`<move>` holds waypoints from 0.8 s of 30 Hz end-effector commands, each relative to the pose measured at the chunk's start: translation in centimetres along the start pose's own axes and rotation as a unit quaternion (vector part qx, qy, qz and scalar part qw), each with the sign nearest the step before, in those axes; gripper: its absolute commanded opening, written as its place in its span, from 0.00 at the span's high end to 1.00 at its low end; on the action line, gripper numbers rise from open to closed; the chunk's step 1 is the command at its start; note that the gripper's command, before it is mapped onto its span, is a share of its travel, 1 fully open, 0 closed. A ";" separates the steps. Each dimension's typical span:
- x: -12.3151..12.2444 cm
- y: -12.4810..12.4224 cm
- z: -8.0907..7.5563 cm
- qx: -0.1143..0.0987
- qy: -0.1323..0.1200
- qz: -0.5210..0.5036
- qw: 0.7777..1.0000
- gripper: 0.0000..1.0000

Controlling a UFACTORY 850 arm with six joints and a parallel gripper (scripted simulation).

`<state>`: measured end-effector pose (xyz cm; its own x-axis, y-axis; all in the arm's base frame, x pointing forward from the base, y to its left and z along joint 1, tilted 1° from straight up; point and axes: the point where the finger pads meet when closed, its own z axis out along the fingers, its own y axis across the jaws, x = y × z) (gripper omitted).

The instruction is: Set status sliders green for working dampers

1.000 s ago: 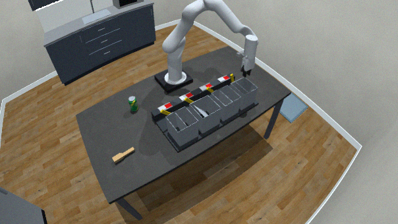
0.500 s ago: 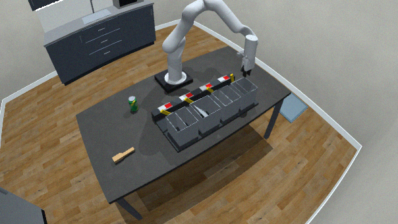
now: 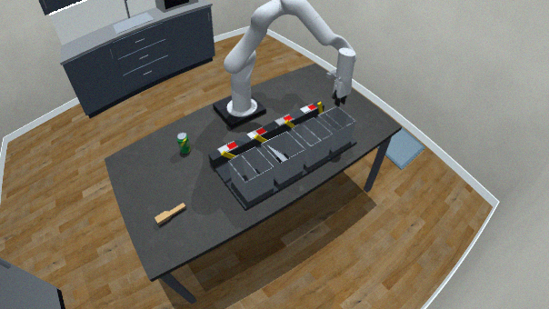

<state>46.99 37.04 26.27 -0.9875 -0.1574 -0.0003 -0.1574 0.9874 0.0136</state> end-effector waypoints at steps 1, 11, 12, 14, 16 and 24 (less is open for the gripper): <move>-0.1 0.0 -0.1 -0.001 -0.001 0.000 1.000 0.61; -0.1 0.0 -0.1 -0.001 -0.001 0.000 1.000 0.61; -0.1 0.0 -0.1 -0.001 -0.001 0.000 1.000 0.61; -0.1 0.0 -0.1 -0.001 -0.001 0.000 1.000 0.61; 0.2 -0.1 -0.1 -0.004 -0.001 0.000 1.000 0.61; 6.9 -3.1 1.6 -0.086 -0.007 0.004 0.996 0.61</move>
<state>43.32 34.57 25.11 -0.9894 -0.1451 -0.0012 -0.1446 0.9852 0.0915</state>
